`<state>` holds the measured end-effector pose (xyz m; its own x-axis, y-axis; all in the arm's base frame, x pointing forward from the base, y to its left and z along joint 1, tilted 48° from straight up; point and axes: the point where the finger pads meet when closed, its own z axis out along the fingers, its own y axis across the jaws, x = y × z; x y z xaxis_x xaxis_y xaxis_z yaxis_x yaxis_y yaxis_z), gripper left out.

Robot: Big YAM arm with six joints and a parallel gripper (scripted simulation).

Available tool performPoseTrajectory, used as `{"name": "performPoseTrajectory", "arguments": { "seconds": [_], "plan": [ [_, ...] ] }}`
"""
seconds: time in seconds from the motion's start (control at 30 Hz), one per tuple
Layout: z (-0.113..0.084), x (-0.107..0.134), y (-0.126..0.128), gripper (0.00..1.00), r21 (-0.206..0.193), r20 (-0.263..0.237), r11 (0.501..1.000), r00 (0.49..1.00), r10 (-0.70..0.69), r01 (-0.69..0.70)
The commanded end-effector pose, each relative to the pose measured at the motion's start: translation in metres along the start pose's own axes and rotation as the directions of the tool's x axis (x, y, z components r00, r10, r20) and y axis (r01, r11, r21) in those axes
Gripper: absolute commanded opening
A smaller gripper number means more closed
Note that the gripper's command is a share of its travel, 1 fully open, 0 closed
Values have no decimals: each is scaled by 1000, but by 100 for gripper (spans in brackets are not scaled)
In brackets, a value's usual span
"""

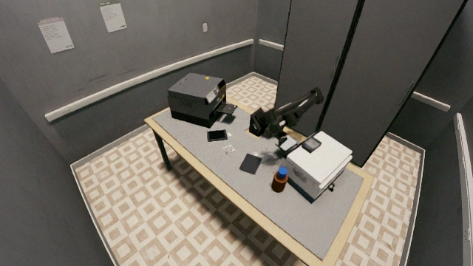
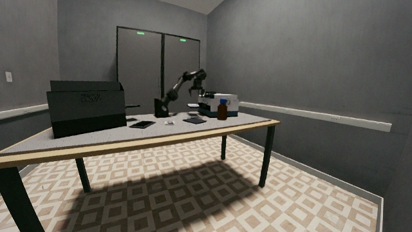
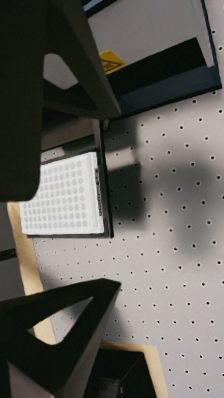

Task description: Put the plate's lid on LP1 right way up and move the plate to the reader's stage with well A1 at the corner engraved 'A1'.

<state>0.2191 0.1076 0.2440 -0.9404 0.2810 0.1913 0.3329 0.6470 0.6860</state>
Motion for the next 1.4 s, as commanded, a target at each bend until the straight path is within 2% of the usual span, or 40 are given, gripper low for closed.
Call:
{"name": "performPoseTrajectory", "arguments": {
  "seconds": [0.0,0.2,0.23,0.37,0.4,0.43,0.57,0.73,0.77,0.9,0.93,1.03,1.13,1.2,1.37],
  "plan": [
    [3,6,-5,100,13,-12,1000,1000,15,-14],
    [-4,38,11,100,-3,3,1000,1000,-5,5],
    [-5,41,13,100,-23,-7,999,999,-43,43],
    [1,54,5,100,-1,-24,1000,1000,0,0],
    [2,57,4,100,-22,-42,999,999,-27,26],
    [3,61,2,100,-19,-46,999,999,-27,26],
    [0,67,7,100,-22,-33,999,999,-38,37],
    [-8,93,14,100,-27,-12,998,999,-52,52],
    [-7,97,14,100,-50,-29,995,996,-83,82],
    [-1,110,3,100,-30,-48,999,998,-46,45],
    [0,114,2,100,-53,-69,996,995,-71,67],
    [-1,125,-1,100,-52,-62,996,995,-80,77],
    [-4,127,2,100,-53,-50,995,995,-87,84],
    [-6,137,3,100,-54,-40,994,995,-94,91],
    [-6,124,9,100,-70,-27,993,995,-94,92]
  ]
}}
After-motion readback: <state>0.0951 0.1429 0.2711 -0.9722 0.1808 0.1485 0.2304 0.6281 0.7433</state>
